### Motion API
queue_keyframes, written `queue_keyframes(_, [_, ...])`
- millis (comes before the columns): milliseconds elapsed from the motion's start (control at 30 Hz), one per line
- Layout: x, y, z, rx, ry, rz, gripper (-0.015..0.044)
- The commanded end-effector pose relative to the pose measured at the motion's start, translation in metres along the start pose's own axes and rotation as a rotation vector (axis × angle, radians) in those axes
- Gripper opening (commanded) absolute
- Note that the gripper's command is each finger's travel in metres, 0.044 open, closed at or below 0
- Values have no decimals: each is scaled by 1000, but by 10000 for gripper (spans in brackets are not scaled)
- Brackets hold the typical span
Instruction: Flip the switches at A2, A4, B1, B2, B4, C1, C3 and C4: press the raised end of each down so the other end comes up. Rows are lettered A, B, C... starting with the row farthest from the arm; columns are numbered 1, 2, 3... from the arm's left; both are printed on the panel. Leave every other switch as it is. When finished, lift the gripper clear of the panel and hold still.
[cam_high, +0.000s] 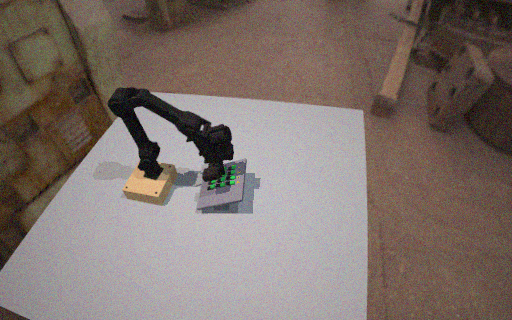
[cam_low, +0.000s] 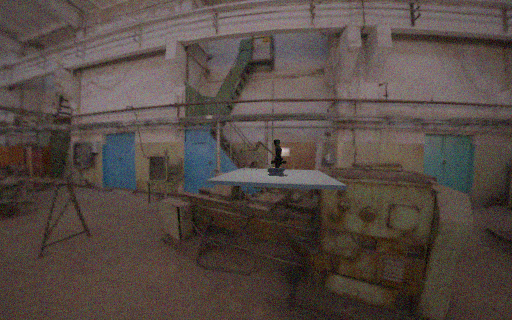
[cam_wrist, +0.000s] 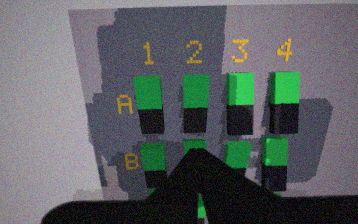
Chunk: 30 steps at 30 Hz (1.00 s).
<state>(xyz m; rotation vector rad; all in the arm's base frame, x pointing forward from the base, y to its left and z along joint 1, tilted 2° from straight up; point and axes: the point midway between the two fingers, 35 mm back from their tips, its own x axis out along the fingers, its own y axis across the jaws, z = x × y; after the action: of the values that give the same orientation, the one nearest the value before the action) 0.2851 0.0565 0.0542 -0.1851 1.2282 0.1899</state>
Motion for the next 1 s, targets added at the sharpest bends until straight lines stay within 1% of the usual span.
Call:
queue_keyframes(0, [-3, 0, 0, 0, -1, 0, 0])
queue_keyframes(33, [-10, 0, 1, -1, -4, 1, 0])
queue_keyframes(133, [-54, 0, -1, -3, -22, 3, 0])
queue_keyframes(200, [-64, 0, -2, -4, -26, 4, 0])
queue_keyframes(333, [-64, -1, -3, -4, -26, 4, 0])
queue_keyframes(533, [-64, -46, -18, -6, -24, -1, 0])
queue_keyframes(633, [-64, -51, -21, -6, -24, -2, 0])
queue_keyframes(667, [-61, -51, -21, -6, -27, -2, 0])
queue_keyframes(767, [-31, -51, -21, -6, -49, -2, 0])
queue_keyframes(967, [-27, -51, -21, -6, -51, -2, 0])
